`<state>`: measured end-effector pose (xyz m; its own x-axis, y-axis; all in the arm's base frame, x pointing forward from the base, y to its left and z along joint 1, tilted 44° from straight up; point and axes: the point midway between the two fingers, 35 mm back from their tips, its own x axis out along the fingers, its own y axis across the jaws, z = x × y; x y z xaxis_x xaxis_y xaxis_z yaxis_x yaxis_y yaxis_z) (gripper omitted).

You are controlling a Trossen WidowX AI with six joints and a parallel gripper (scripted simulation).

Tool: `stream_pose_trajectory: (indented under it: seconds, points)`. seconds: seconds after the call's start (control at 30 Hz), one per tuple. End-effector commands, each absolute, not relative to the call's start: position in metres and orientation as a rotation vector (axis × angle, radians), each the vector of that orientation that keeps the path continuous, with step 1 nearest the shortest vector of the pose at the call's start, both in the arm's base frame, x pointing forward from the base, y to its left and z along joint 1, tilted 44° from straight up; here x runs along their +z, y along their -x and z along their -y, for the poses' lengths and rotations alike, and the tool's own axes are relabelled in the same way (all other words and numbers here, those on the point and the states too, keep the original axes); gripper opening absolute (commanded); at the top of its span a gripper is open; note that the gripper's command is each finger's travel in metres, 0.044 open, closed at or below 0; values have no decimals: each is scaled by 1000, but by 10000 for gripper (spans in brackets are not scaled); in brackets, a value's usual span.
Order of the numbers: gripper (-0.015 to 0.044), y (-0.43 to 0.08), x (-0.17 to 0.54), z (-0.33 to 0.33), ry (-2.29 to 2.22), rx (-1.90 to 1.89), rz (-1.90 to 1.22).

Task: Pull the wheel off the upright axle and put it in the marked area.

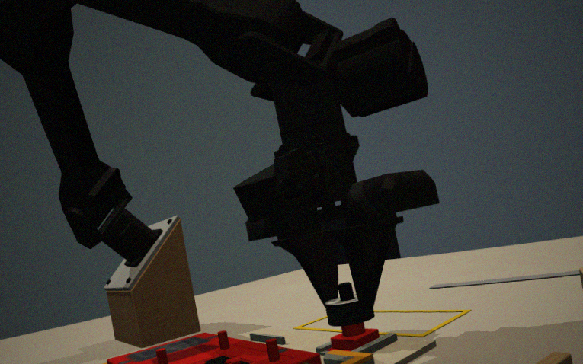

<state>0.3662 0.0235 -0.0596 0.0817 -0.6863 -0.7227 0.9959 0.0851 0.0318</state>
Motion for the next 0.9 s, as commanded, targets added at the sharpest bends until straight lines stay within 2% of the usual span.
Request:
stream_pose_trajectory:
  seconds: [0.0,0.17,0.2,0.87]
  points:
    - [142,-366,-59,-23,-622,-1385,-627]
    - [10,-366,-59,-24,-622,-1385,-627]
    - [0,-366,-59,-24,-622,-1385,-627]
    - [0,-366,-54,-29,-620,-1384,-628]
